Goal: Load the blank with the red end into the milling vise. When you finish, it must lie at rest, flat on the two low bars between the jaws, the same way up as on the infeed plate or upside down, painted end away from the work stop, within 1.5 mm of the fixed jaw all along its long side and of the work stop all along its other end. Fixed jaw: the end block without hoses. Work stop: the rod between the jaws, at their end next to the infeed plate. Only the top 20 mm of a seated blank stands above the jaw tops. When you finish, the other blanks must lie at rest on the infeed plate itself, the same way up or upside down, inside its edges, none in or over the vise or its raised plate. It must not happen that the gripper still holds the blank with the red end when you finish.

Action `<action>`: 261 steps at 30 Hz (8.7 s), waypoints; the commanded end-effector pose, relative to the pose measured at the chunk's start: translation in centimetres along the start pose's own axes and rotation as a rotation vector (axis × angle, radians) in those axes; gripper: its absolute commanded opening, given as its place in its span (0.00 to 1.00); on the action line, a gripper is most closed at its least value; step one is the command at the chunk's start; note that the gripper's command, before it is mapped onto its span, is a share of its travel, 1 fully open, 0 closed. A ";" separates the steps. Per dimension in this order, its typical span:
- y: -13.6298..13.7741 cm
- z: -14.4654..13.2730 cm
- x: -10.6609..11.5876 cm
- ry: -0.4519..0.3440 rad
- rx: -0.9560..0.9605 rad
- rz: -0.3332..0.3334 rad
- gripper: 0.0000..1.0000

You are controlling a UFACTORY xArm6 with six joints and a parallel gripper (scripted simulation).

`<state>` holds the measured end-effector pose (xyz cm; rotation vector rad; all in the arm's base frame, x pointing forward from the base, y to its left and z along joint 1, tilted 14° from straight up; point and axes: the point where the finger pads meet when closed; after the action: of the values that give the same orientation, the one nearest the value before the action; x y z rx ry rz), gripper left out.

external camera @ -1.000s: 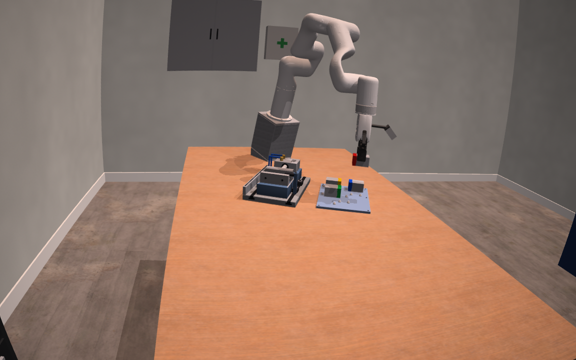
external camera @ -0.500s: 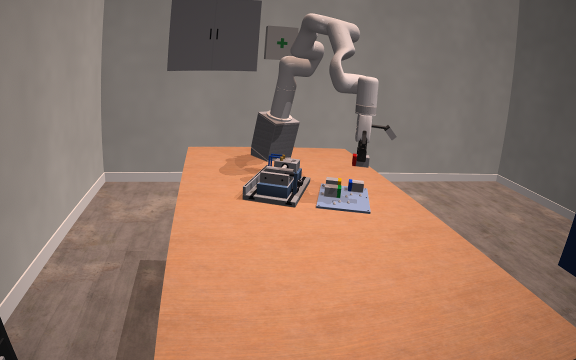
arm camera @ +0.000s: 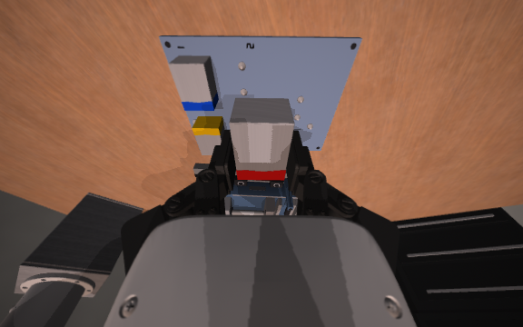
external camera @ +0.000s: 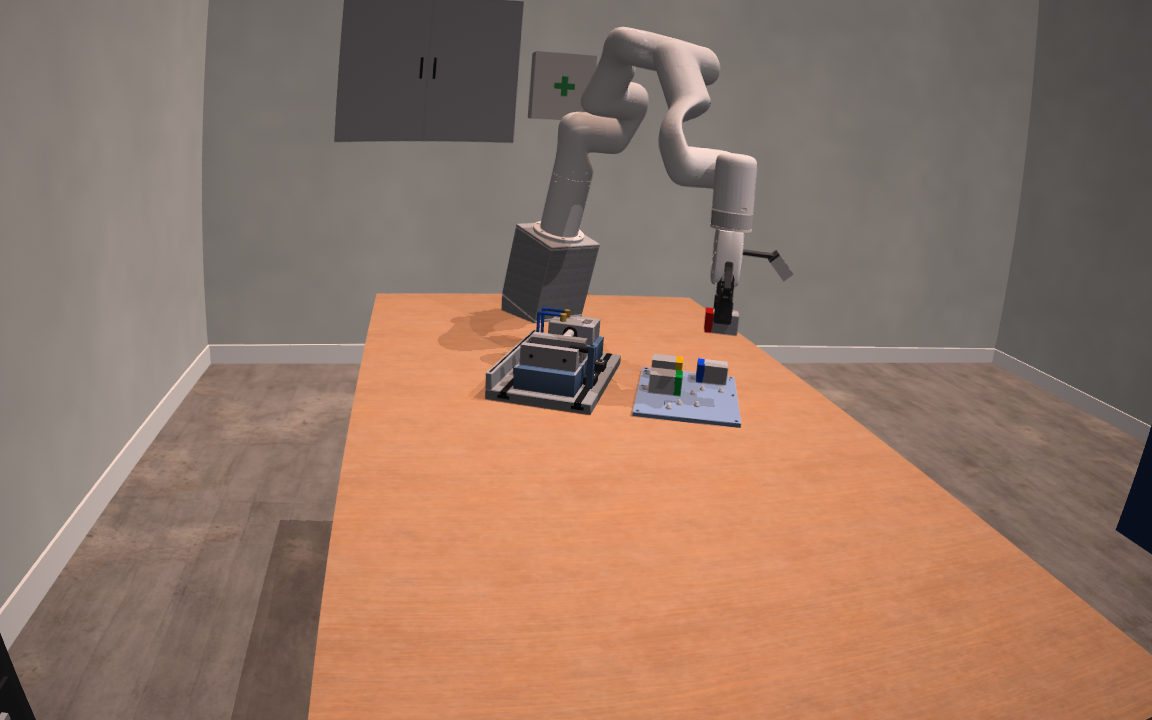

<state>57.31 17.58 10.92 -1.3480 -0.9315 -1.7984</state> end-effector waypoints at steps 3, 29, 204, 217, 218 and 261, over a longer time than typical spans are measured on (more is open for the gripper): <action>0.1 0.1 0.1 0.004 -0.046 -0.003 0.00; 1.6 -4.6 0.0 0.004 -0.068 -0.003 0.00; 9.3 -29.0 -1.9 0.001 -0.068 -0.004 0.00; 9.2 -28.9 -3.7 0.001 -0.068 -0.004 0.00; 9.2 -29.0 -3.6 0.000 -0.068 -0.003 0.00; 9.2 -29.0 -3.2 0.001 -0.068 -0.004 0.00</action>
<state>52.13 -11.51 2.96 -1.3902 -0.8771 -1.8453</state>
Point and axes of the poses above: the point where the finger pads meet when closed, its own x axis back along the fingers, its own y axis across the jaws, z = x × y, and after that the axes turned 7 degrees about -x, right-handed
